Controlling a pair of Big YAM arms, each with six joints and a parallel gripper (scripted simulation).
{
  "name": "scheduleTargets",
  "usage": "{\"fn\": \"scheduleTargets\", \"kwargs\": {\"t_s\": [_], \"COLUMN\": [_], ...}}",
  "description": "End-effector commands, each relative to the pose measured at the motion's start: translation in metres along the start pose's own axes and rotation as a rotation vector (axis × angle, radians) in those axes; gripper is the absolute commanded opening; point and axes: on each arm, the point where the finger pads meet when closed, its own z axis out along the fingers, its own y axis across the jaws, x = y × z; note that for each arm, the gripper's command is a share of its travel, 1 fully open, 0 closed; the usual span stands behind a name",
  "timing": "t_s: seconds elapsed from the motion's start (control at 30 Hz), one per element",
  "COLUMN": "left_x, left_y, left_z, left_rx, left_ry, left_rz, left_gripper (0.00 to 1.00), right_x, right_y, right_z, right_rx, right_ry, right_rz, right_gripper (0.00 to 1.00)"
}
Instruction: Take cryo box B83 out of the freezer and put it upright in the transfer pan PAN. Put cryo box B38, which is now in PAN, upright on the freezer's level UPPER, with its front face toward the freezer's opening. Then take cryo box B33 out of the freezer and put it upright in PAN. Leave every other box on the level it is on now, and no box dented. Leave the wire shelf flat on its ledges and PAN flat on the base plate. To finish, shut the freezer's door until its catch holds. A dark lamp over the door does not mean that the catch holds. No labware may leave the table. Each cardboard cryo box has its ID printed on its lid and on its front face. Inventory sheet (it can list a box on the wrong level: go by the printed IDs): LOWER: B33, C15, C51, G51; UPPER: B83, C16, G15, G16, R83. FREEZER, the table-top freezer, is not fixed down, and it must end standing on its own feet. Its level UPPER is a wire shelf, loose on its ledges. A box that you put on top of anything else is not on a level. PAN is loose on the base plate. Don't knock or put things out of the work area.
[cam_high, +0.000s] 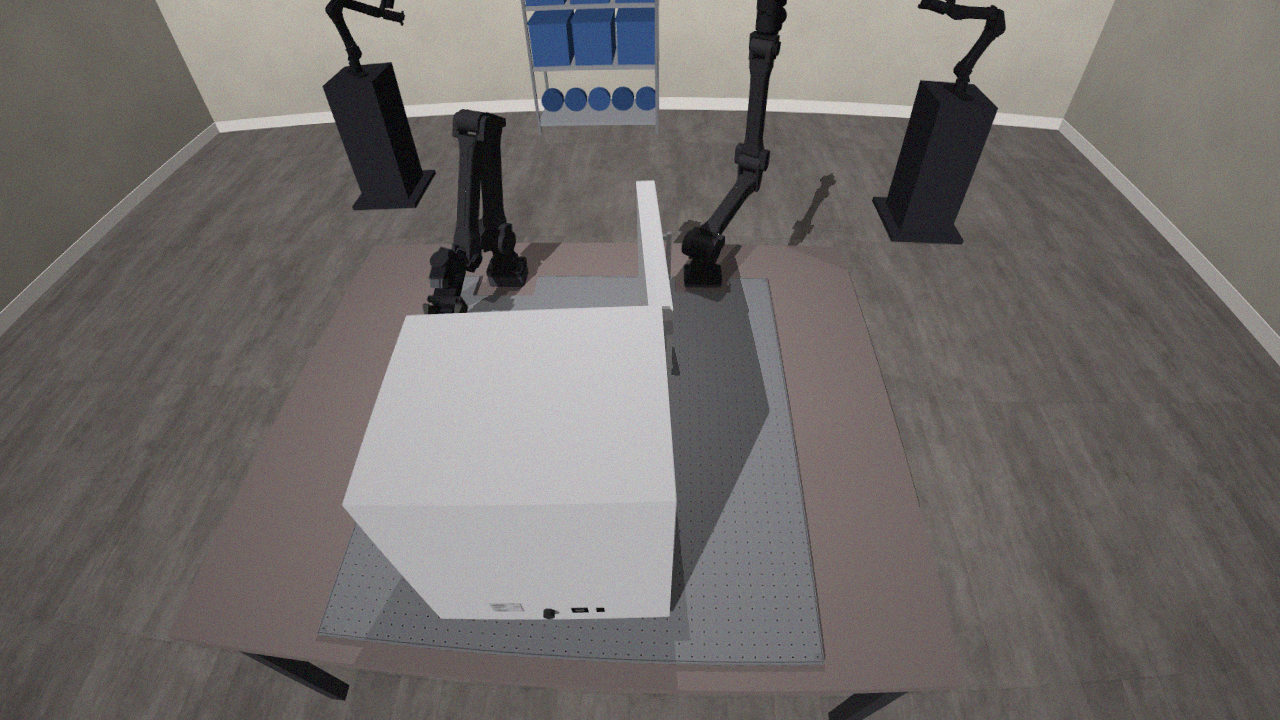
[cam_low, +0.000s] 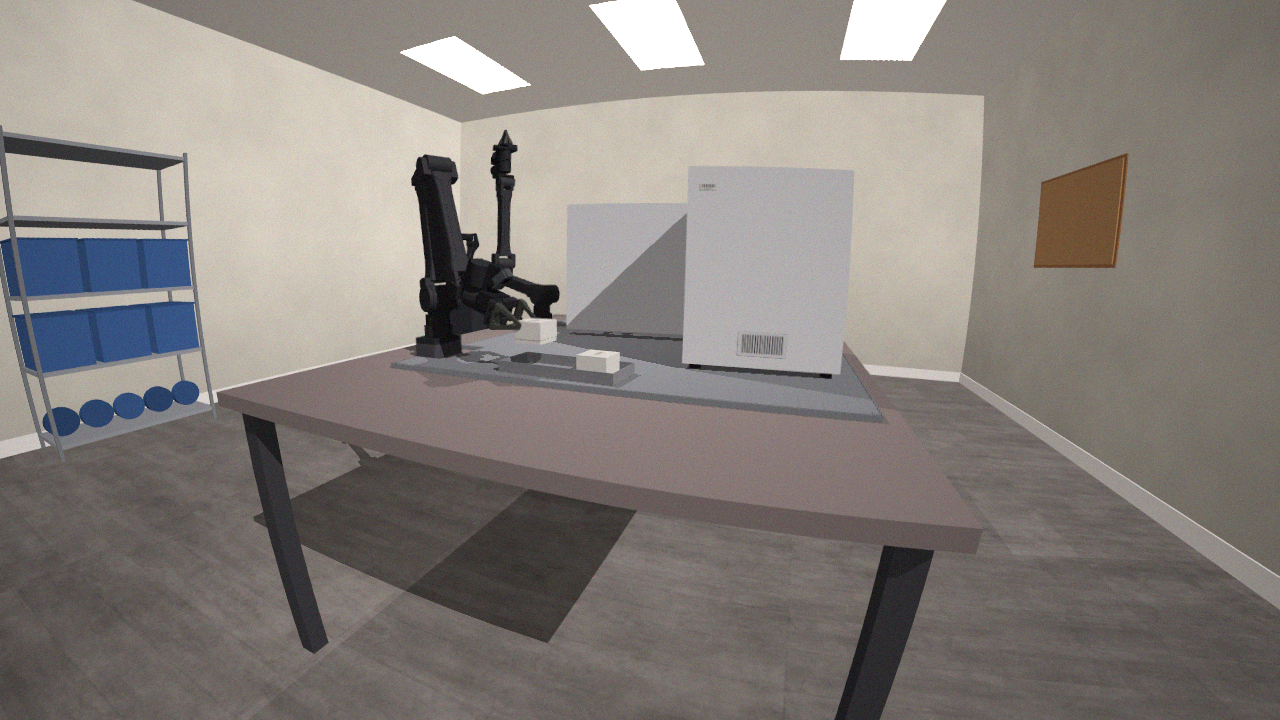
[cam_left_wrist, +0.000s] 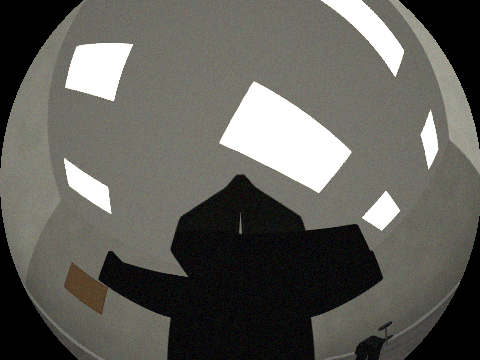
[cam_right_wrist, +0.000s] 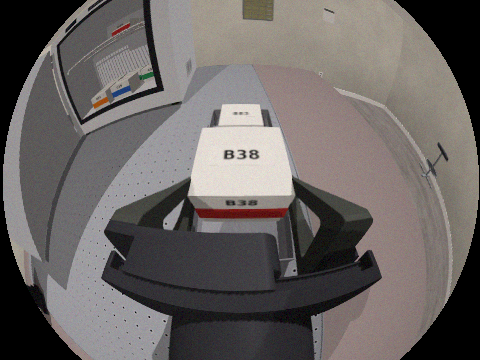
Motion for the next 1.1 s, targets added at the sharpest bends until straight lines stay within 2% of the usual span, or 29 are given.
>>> {"fn": "scheduleTargets", "kwargs": {"t_s": [0.0, 0.17, 0.2, 0.53, 0.63, 0.7, 1.07], "left_x": [0.013, 0.013, 0.013, 0.013, 0.013, 0.013, 0.013], "left_y": [0.001, 0.001, 0.001, 0.001, 0.001, 0.001, 0.001], "left_z": [0.001, 0.001, 0.001, 0.001, 0.001, 0.001, 0.001], "left_rx": [-0.002, -0.002, -0.002, -0.002, -0.002, -0.002, -0.002], "left_ry": [0.037, 0.037, 0.037, 0.037, 0.037, 0.037, 0.037], "left_rz": [-0.013, -0.013, -0.013, -0.013, -0.013, -0.013, -0.013], "left_gripper": [0.00, 0.00, 0.00, 0.00, 0.00, 0.00, 0.00], "right_x": [-0.013, -0.011, -0.026, -0.049, -0.041, -0.055, -0.080], "right_y": [-0.005, -0.003, 0.002, 0.030, 0.033, 0.038, 0.069], "right_z": [0.013, 0.006, 0.011, 0.017, 0.021, 0.019, 0.025], "right_rx": [-0.001, 0.001, -0.021, -0.016, -0.018, -0.027, -0.029], "right_ry": [-0.015, -0.022, -0.042, -0.047, -0.021, -0.048, -0.052], "right_rz": [-0.001, -0.007, -0.029, -0.006, -0.001, -0.009, -0.003], "right_gripper": [0.77, 0.77, 0.77, 0.77, 0.77, 0.77, 0.77]}}
